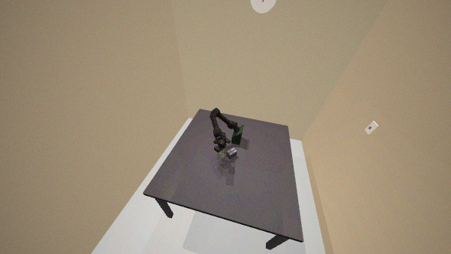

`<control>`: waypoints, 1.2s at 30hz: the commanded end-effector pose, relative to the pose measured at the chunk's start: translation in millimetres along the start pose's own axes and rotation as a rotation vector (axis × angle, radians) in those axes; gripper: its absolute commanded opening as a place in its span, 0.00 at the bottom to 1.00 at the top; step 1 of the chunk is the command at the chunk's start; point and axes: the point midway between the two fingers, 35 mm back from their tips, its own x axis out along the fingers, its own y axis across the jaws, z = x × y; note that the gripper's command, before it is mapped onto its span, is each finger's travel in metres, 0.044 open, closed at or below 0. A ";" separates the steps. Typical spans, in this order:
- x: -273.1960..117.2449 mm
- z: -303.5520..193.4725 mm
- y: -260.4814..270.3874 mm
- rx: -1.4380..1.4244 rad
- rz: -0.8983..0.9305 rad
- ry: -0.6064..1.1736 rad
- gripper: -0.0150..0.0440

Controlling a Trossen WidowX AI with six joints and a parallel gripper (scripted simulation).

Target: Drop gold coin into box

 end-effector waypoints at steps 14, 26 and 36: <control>-2.1 -0.5 -1.0 -0.560 0.005 0.002 0.25; -2.3 -0.8 -3.0 -0.973 0.005 0.001 0.25; -2.3 -0.7 -4.5 -1.318 0.005 -0.003 0.25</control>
